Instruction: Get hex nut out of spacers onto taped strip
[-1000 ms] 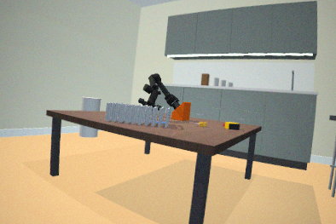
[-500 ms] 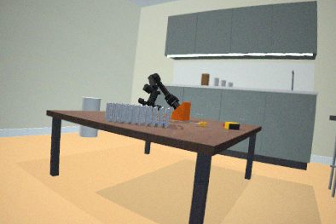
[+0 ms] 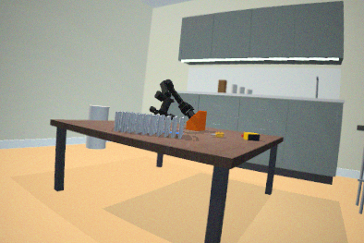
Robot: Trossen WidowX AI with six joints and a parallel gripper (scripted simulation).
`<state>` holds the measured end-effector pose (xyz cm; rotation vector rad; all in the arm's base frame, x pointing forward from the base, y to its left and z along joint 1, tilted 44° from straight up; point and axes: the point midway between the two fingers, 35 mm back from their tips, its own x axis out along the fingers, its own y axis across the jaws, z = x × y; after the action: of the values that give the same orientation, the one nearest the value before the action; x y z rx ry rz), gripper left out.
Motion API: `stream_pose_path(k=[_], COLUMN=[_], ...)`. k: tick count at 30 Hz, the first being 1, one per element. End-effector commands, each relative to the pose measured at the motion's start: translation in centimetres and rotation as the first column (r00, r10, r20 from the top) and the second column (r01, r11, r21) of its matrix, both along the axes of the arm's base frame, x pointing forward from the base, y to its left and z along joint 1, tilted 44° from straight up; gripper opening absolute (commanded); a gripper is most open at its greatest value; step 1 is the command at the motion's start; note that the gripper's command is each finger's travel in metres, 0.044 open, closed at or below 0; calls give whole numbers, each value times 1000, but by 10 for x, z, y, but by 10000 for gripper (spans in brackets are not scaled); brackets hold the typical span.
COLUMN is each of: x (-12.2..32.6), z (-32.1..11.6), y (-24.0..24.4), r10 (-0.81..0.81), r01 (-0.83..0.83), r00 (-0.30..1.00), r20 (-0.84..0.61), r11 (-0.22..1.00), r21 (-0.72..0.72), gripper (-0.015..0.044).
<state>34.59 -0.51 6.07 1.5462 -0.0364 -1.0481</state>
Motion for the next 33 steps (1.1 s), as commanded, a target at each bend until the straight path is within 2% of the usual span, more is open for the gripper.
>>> stream_pose_path(k=[1, 33], x=[5, 20], z=[3, -2], y=[2, 12], r10=[-5, -4], r01=[5, 4], r00=[1000, 1000], r20=[17, 18], r11=[1000, 1000], r21=[4, 5], gripper=[0, 0])
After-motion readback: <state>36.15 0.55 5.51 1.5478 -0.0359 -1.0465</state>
